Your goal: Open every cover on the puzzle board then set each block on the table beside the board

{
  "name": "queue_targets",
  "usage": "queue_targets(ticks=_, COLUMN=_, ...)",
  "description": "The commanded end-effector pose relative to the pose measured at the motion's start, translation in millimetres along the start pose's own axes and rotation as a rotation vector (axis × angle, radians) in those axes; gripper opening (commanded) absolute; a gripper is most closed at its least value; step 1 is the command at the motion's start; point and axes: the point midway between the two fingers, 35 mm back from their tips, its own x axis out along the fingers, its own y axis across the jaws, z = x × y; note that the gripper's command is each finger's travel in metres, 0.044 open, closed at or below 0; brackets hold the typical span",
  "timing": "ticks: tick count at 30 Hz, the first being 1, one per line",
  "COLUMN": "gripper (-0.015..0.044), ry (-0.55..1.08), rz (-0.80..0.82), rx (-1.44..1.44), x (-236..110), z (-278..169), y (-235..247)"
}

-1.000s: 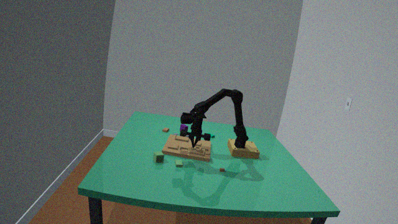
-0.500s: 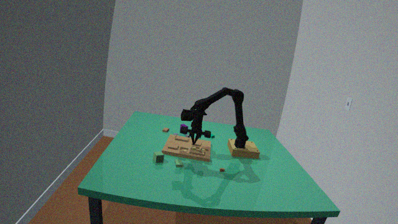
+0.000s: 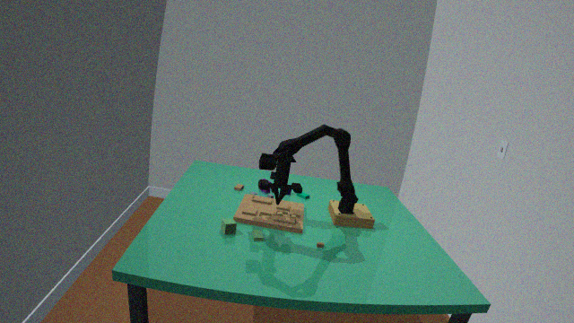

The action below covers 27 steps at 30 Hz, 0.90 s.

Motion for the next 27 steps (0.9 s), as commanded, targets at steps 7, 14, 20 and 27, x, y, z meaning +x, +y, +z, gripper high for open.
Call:
queue_targets(ticks=7, gripper=0.0, ry=-0.004, rz=0.0, rx=-0.416, x=-4.5, z=50.8, y=13.0)
queue_targets(ticks=14, gripper=0.0, ry=-0.008, rz=-0.002, rx=-0.739, x=-7.8, z=90.5, y=17.6)
queue_targets(ticks=20, gripper=0.0, ry=-0.011, rz=-0.005, rx=-1.016, x=-10.6, z=125.3, y=17.8)
queue_targets(ticks=27, gripper=0.0, ry=-0.013, rz=-0.009, rx=-1.331, x=-13.7, z=165.4, y=13.6)
